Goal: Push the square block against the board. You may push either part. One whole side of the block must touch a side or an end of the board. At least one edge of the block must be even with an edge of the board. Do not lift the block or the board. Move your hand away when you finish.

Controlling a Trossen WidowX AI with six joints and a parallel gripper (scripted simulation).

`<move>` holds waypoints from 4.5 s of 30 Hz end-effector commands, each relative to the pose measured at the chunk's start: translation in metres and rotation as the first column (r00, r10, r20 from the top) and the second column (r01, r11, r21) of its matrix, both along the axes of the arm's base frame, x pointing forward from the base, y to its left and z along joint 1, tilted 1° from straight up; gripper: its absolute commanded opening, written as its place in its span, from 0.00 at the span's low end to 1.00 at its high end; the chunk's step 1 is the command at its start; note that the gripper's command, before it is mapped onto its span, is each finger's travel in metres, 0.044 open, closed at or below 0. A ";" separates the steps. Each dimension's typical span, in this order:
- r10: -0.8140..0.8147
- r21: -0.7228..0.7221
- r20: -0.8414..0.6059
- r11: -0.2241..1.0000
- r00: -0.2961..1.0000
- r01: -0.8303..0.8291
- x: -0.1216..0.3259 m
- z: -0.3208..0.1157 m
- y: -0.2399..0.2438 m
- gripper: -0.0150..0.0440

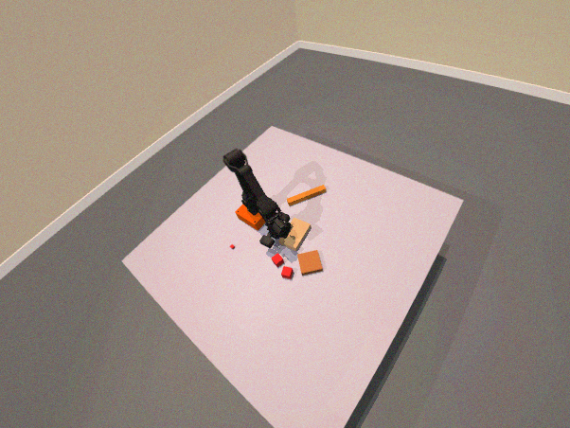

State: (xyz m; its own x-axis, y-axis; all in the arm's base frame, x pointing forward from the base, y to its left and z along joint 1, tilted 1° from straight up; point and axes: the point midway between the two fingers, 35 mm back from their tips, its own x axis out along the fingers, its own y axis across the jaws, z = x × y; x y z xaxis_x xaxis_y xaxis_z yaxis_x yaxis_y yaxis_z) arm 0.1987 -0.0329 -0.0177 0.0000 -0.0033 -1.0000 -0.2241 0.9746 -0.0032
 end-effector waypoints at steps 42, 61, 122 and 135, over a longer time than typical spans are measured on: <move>-0.004 -0.004 0.011 1.000 1.000 0.004 0.073 0.003 0.018 0.25; -0.004 -0.002 0.013 1.000 1.000 0.004 0.100 0.004 0.032 0.25; 0.389 0.009 0.014 0.921 0.921 -0.390 0.128 0.059 0.172 0.25; 0.460 0.005 0.018 0.888 0.888 -0.460 0.133 0.003 0.202 0.25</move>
State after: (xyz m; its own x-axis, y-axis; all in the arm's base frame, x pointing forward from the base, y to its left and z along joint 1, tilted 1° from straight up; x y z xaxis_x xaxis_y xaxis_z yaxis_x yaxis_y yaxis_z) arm 0.3349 0.1701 0.0062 0.0301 0.0187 -0.9994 -0.6411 0.7675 -0.0049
